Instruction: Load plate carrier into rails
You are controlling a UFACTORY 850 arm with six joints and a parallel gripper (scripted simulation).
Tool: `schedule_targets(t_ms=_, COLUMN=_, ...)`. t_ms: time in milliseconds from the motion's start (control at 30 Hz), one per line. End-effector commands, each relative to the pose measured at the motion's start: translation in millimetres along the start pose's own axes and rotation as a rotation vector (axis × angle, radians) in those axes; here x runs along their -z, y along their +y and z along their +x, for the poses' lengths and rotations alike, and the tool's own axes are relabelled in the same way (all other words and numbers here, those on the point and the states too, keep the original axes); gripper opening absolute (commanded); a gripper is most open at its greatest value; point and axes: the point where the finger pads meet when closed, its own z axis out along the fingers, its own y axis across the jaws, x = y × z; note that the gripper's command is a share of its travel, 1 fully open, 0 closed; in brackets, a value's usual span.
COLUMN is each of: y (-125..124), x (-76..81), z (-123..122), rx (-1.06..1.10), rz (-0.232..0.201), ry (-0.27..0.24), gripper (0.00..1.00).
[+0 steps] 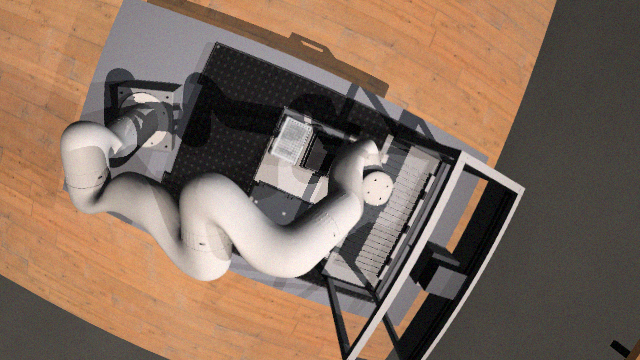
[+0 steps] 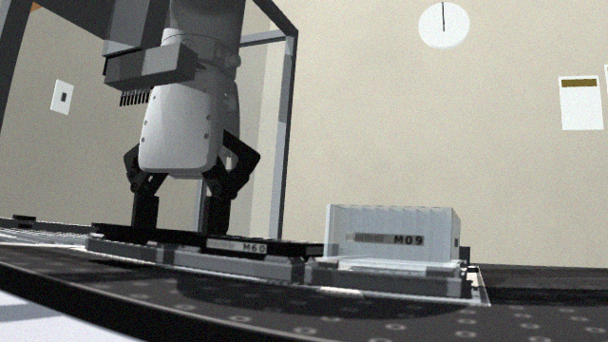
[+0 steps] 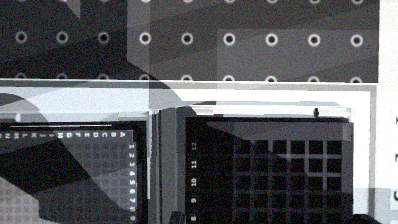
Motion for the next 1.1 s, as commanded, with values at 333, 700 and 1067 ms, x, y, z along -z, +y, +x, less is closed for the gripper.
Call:
schedule_targets(t_ms=333, y=1.5, x=2.4, z=0.3, rx=-0.001, rz=-0.003, ry=0.001, gripper=0.00)
schedule_targets(t_ms=700, y=1.4, x=2.3, z=0.2, rx=0.000, rz=-0.003, ry=0.001, gripper=0.00)
schedule_targets(t_ms=1067, y=1.4, x=2.3, z=0.2, rx=0.000, rz=-0.003, ry=0.001, gripper=0.00)
